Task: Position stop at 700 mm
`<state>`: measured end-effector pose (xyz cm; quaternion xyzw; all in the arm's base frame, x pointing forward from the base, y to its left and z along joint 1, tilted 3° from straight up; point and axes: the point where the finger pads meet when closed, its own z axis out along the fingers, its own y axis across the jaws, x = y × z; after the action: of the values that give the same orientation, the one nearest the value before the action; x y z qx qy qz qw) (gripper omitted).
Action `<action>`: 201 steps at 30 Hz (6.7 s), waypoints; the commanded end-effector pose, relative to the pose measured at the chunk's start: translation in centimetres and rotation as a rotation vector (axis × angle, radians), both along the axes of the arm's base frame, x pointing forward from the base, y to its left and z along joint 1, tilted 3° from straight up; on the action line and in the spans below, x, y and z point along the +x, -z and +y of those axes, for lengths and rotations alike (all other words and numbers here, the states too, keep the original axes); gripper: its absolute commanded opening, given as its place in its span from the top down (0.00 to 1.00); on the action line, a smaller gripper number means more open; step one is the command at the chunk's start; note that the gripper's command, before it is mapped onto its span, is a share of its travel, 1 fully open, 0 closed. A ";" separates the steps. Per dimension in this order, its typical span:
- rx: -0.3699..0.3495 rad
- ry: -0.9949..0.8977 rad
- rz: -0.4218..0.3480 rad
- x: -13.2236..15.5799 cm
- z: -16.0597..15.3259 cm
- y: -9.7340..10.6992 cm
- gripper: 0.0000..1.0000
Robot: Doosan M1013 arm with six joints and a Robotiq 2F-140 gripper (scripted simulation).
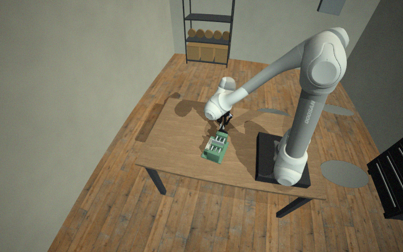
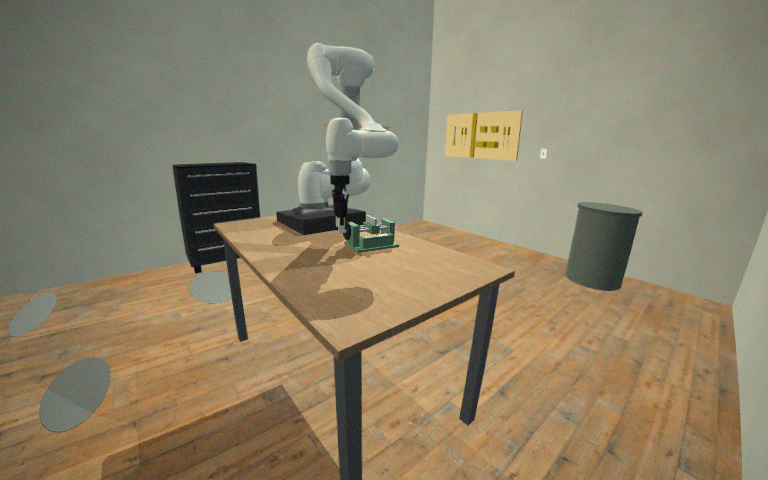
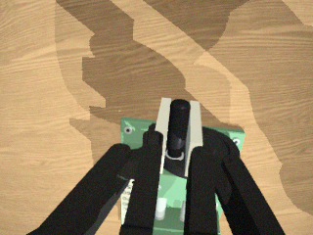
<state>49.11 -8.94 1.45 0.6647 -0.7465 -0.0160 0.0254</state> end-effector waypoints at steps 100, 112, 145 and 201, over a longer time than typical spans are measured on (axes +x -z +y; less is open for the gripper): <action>0.000 0.000 0.001 -2.4 0.2 4.4 0.96; 0.000 0.000 0.001 -0.5 0.0 3.8 0.96; 0.000 0.000 0.001 -0.6 0.1 -0.5 0.96; 0.000 0.000 0.001 -3.2 0.3 4.2 0.96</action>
<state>45.65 -8.61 -2.61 0.6648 -0.7464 -0.0165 0.0259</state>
